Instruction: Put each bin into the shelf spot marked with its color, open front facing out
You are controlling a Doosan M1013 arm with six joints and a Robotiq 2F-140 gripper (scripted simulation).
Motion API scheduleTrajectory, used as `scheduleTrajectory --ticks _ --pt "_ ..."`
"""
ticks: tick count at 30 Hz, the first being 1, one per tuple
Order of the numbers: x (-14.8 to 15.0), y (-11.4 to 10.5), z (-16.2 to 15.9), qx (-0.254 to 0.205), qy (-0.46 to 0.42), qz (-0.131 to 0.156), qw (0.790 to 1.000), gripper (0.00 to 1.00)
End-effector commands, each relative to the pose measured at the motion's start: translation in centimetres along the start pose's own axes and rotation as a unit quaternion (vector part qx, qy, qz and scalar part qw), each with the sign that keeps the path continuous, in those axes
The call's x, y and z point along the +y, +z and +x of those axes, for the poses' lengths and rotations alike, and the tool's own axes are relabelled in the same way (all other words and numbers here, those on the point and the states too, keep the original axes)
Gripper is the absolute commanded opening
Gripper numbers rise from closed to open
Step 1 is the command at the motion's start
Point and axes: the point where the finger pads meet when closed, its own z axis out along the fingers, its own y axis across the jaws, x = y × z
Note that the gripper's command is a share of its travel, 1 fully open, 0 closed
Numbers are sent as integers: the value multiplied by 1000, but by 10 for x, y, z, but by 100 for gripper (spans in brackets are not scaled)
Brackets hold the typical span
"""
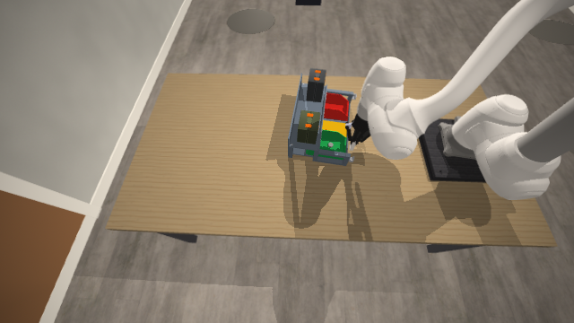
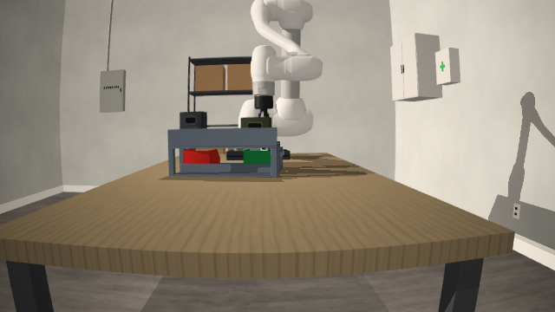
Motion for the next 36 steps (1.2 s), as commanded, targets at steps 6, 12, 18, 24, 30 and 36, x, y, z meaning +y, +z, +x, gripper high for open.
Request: scheduleTrajectory --ticks 6,12,18,24,30,36 --pt "-4 -4 0 0 0 0 1000 10" --pt "-6 -6 0 0 0 0 1000 10" --pt "-6 -7 0 0 0 0 1000 10" --pt "-6 -16 0 0 0 0 1000 10" --pt "-6 -36 0 0 0 0 1000 10" --pt "-6 -50 0 0 0 0 1000 10"
